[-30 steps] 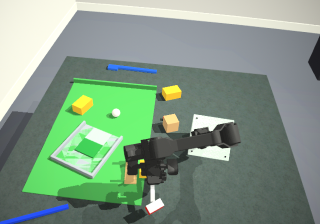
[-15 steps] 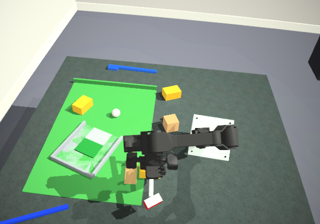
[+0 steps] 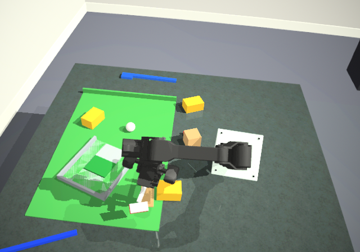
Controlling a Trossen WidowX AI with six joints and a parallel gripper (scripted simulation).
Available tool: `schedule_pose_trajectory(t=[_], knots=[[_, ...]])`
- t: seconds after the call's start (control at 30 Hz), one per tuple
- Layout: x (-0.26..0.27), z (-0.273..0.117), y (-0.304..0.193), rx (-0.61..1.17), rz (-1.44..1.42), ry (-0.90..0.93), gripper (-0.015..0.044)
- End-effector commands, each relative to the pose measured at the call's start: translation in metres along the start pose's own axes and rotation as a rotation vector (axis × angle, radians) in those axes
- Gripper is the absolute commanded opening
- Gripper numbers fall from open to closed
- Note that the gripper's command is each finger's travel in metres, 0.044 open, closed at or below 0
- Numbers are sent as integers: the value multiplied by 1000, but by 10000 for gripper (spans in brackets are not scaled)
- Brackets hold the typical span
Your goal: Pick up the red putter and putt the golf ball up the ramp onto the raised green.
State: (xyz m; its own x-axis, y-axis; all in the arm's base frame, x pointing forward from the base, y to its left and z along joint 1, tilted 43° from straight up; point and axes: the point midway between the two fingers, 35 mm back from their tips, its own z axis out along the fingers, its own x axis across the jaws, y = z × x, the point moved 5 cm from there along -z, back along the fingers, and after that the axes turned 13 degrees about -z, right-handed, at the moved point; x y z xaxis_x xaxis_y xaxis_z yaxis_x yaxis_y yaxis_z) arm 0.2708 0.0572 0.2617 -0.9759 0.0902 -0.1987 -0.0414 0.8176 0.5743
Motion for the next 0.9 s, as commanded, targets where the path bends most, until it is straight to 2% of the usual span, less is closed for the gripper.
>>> schedule_pose_trajectory(t=[0.0, 0.87], knots=[[-14, -1, -24, 56, 137, -29, 0], [-84, 23, -183, 658, 351, 7, 0]])
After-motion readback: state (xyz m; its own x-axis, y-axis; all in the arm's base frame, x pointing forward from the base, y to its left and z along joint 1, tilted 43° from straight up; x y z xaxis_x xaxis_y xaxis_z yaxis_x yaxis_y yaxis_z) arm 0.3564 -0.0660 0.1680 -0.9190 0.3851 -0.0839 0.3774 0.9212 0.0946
